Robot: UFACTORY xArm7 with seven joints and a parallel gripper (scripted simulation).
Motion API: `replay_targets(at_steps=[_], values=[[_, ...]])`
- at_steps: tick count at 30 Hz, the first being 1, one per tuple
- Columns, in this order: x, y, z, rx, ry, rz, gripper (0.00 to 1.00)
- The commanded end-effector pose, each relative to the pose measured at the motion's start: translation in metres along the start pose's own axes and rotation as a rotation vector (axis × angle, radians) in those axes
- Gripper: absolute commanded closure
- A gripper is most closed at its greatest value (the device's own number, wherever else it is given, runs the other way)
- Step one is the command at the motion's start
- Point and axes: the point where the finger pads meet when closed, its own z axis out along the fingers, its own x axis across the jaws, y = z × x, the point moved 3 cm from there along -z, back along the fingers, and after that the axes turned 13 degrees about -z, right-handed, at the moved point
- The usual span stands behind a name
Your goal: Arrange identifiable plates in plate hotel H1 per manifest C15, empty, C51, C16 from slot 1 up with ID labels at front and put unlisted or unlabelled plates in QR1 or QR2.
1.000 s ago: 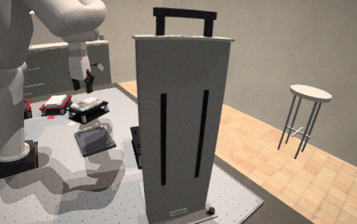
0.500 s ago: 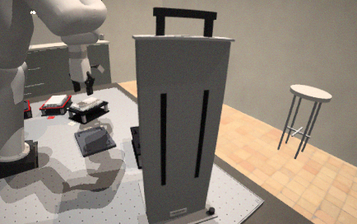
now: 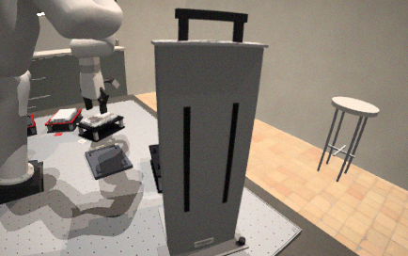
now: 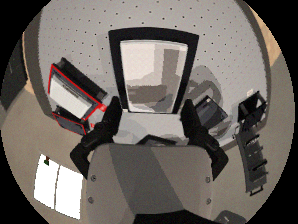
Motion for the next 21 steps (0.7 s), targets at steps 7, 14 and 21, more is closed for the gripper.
replay_targets(at_steps=[7,14,21], values=[[0.000,-0.001,0.015,0.002,0.000,0.000,0.00],[0.000,-0.001,0.015,0.002,0.000,0.000,0.00],[0.000,-0.001,0.016,0.002,0.000,0.000,0.00]])
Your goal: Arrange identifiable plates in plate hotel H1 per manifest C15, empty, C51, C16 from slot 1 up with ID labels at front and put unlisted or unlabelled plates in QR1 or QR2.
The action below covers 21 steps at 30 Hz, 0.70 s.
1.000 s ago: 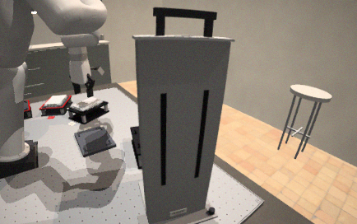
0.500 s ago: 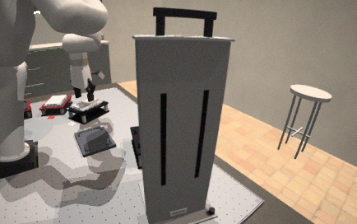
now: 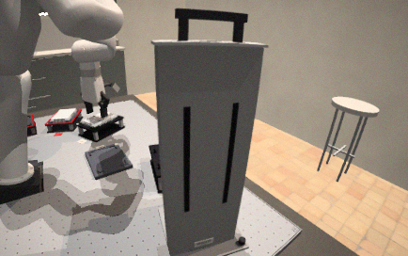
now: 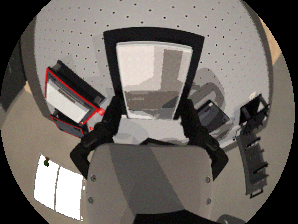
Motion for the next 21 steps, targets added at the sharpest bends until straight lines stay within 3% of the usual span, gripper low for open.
replay_targets(at_steps=[1,21], values=[[0.000,-0.001,0.001,0.003,0.000,0.000,0.00],[0.000,-0.001,0.013,0.003,0.000,0.000,0.00]])
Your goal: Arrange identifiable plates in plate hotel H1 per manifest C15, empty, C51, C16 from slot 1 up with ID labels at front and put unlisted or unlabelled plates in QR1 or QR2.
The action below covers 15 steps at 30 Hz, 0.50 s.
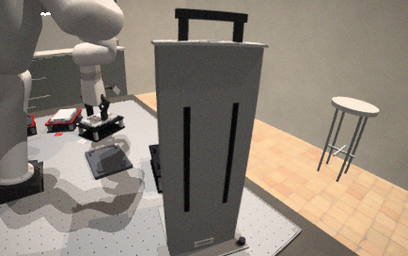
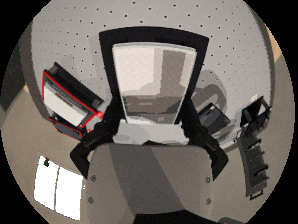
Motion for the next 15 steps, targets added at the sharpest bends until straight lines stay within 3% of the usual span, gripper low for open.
replay_targets(at_steps=[1,15], values=[[-0.0001,-0.0010,0.0017,0.003,0.000,0.000,0.00],[-0.0001,-0.0010,0.0077,0.003,0.000,0.000,0.00]])
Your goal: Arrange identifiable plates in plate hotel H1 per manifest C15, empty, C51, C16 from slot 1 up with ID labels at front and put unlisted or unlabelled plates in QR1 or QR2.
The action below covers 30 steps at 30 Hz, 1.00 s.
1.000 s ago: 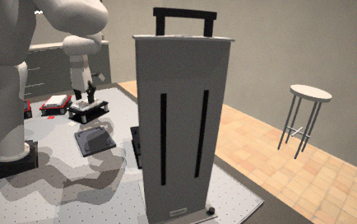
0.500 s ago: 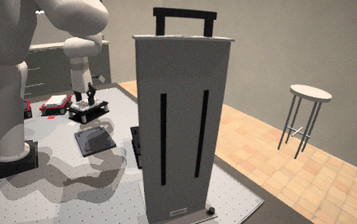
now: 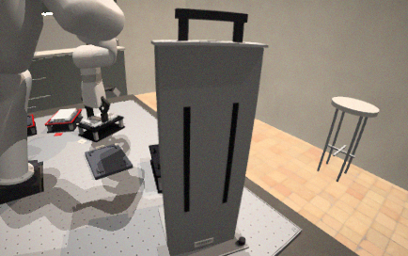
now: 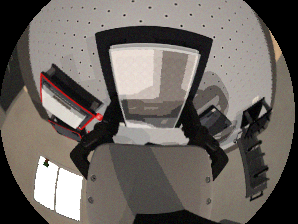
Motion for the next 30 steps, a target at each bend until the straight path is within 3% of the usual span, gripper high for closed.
replay_targets(at_steps=[1,16,17,30], values=[[-0.0001,-0.0011,-0.0005,0.003,0.000,0.000,0.00],[-0.0001,-0.0011,-0.0005,0.003,0.000,0.000,0.00],[-0.0001,-0.0012,-0.0011,0.003,0.000,0.000,1.00],[-0.0001,-0.0011,-0.0011,0.003,0.000,0.000,1.00]])
